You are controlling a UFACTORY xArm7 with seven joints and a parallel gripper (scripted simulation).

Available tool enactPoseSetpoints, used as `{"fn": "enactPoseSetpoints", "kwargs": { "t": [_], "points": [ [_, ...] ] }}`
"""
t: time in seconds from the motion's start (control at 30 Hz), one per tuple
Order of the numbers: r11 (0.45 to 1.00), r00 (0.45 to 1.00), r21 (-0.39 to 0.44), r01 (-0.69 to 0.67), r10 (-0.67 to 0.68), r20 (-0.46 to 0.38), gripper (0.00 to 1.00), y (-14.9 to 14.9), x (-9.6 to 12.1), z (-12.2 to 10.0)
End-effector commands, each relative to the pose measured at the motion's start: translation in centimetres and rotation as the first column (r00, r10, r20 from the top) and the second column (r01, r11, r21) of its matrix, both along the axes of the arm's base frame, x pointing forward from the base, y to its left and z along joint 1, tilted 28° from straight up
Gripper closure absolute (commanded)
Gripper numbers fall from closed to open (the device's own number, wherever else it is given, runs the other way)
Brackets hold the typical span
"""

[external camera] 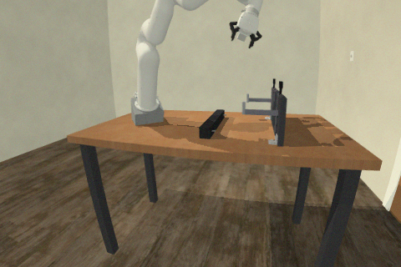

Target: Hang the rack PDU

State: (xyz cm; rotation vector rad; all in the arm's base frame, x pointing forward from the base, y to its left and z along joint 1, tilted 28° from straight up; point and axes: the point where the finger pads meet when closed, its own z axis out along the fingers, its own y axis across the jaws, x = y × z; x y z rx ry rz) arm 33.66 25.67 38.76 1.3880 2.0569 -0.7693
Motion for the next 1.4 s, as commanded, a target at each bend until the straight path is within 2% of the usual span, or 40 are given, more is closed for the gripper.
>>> {"fn": "enactPoseSetpoints", "kwargs": {
  "t": [0.0,0.67,0.97,1.1,1.17,1.23,1.33,1.37],
  "points": [
    [1.0,1.0,0.003,-0.002,0.002,0.002,0.0,0.1,0.0,0.1],
    [1.0,1.0,0.014,-0.004,0.004,0.014,0.0,-0.3,-0.1,0.2],
    [0.989,0.991,0.147,-0.019,-0.001,0.137,0.0,-4.6,-1.5,-0.4],
    [0.989,0.991,0.147,-0.019,-0.001,0.137,0.0,-4.6,-1.5,-0.4],
    [0.977,0.983,0.212,-0.023,-0.017,0.183,0.0,-6.7,-2.4,-1.5],
    [0.977,0.983,0.212,-0.023,-0.017,0.183,0.0,-6.7,-2.4,-1.5],
    [0.959,0.974,0.283,-0.025,-0.04,0.223,0.0,-8.7,-3.4,-3.0],
    [0.959,0.974,0.283,-0.025,-0.04,0.223,0.0,-8.7,-3.4,-3.0]
  ]
}}
